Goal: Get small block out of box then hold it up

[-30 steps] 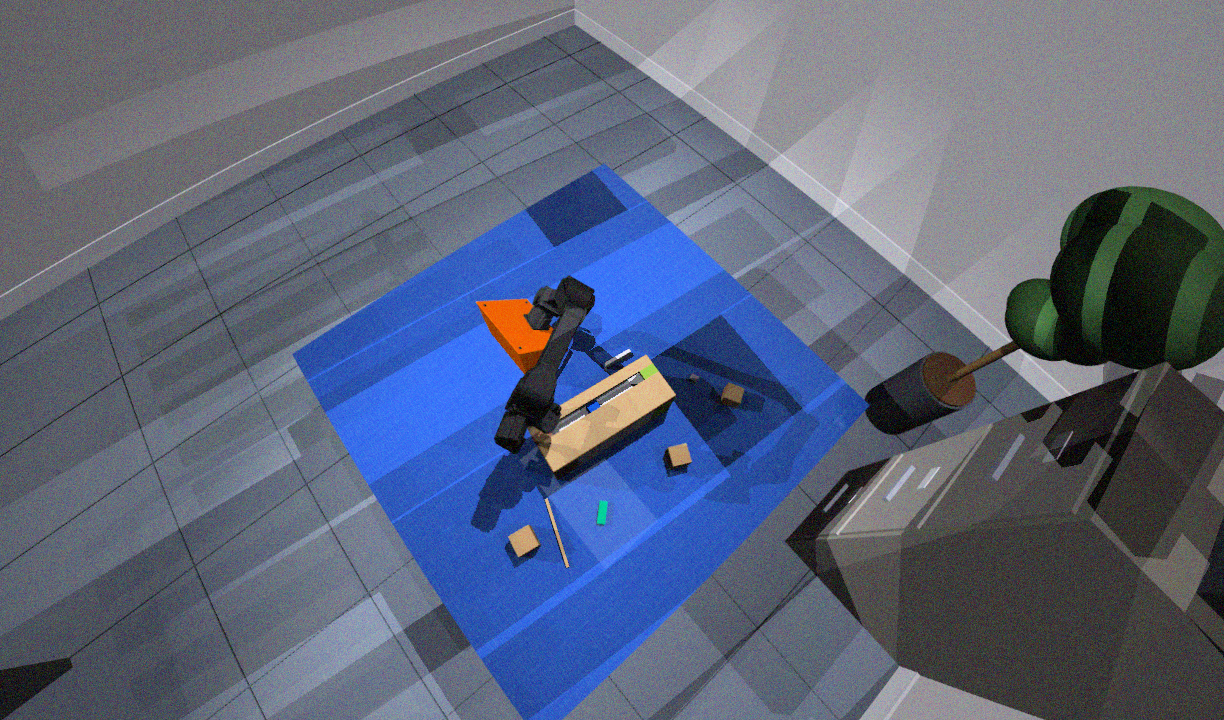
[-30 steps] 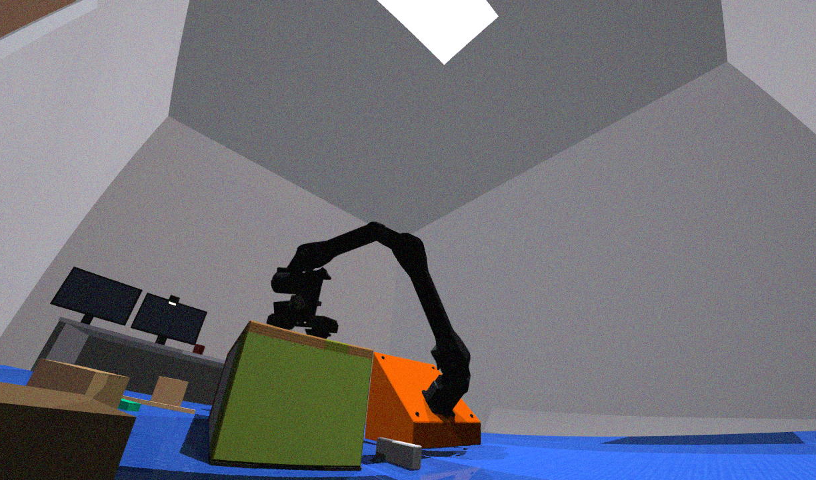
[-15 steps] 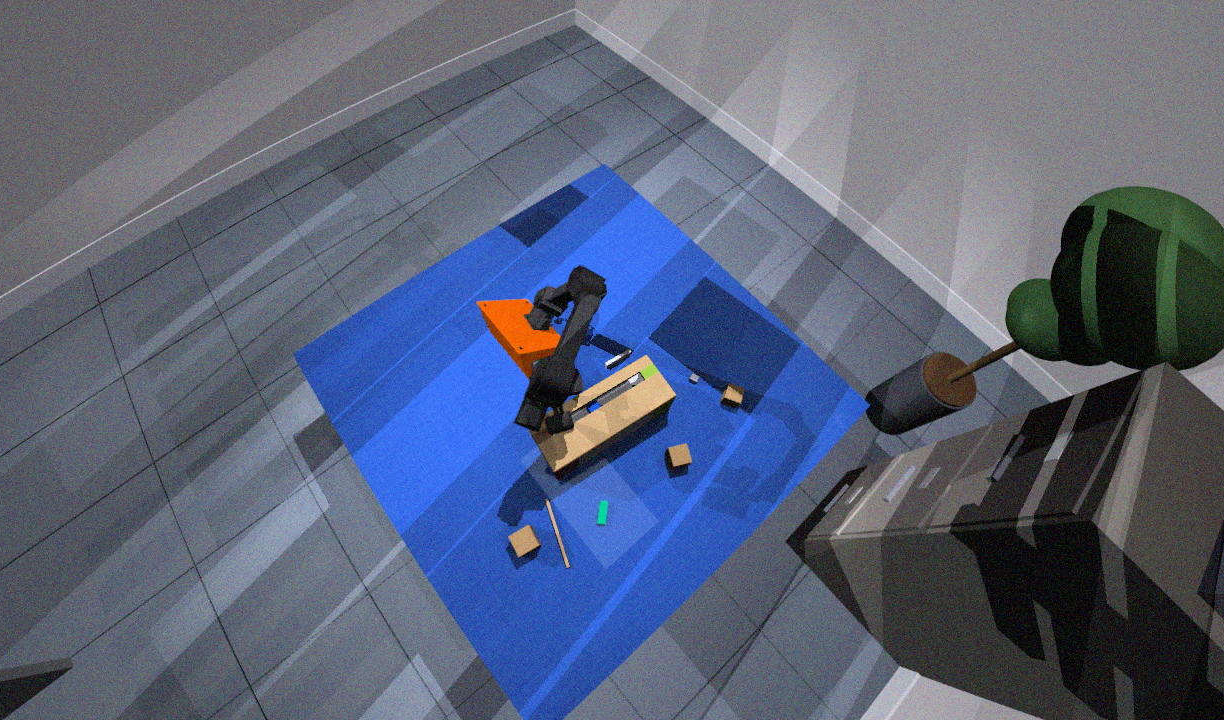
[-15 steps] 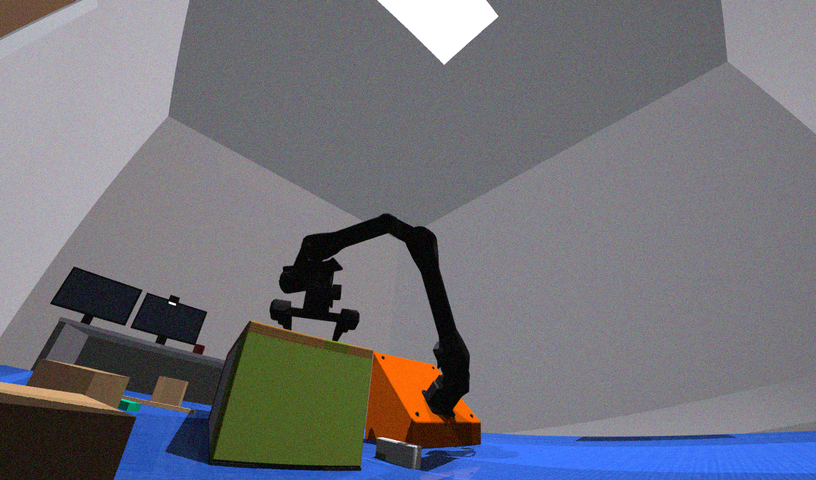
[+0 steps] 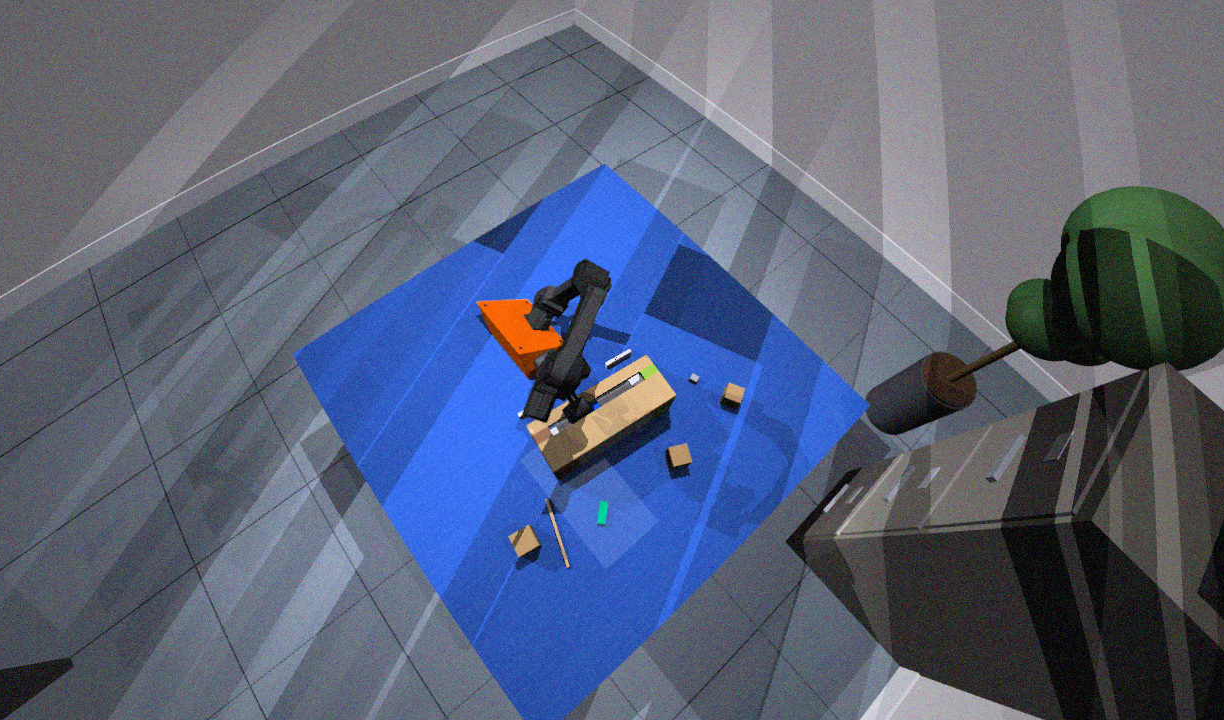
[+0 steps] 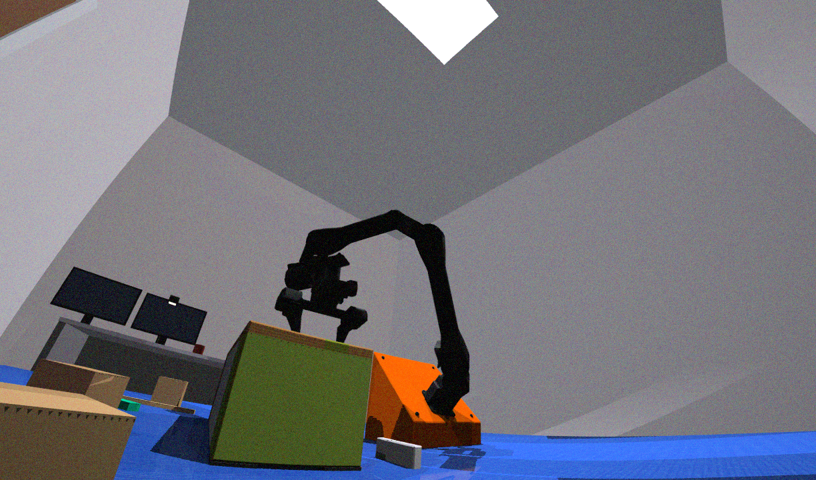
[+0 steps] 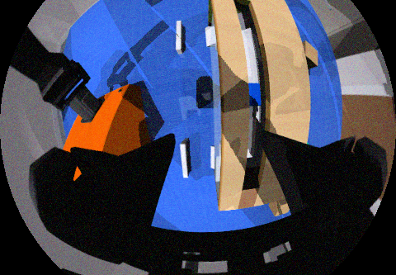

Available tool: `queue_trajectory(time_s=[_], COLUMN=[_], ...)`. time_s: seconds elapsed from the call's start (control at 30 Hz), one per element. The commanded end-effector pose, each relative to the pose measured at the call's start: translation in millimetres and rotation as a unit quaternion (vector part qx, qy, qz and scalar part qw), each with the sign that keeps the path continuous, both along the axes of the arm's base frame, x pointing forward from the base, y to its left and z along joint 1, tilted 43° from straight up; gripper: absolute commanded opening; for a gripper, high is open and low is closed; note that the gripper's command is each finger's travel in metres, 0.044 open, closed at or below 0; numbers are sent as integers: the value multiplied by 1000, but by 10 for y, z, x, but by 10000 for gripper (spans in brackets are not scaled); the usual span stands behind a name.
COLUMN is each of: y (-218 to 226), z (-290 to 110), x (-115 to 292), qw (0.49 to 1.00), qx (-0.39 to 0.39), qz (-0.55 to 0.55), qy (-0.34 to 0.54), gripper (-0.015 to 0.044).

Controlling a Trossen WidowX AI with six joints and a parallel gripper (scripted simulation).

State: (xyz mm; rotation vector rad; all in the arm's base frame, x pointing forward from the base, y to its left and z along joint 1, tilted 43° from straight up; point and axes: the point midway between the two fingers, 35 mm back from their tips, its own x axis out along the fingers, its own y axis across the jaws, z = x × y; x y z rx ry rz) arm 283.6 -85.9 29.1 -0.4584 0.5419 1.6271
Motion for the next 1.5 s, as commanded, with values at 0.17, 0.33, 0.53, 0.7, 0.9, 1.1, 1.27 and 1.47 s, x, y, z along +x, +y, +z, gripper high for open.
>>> queue_trajectory(time_s=[0.17,0.33,0.53,0.7,0.9,1.1,1.27,1.47], y=[98,158,229,289,362,434,495,566], z=[-61,-118,-185,-241,-305,-367,-418,-475], x=[6,7,4,-1,-10,-22,-34,-52], qw=[1000,1000,1000,1000,1000,1000,1000,1000], qx=[1,1,1,1,1,1,2,3], qz=[0,0,-1,-1,-1,0,0,0], qy=[-6,-6,-6,-6,-6,-6,-7,-7], gripper=[400,400,400,400,400,400,400,400])
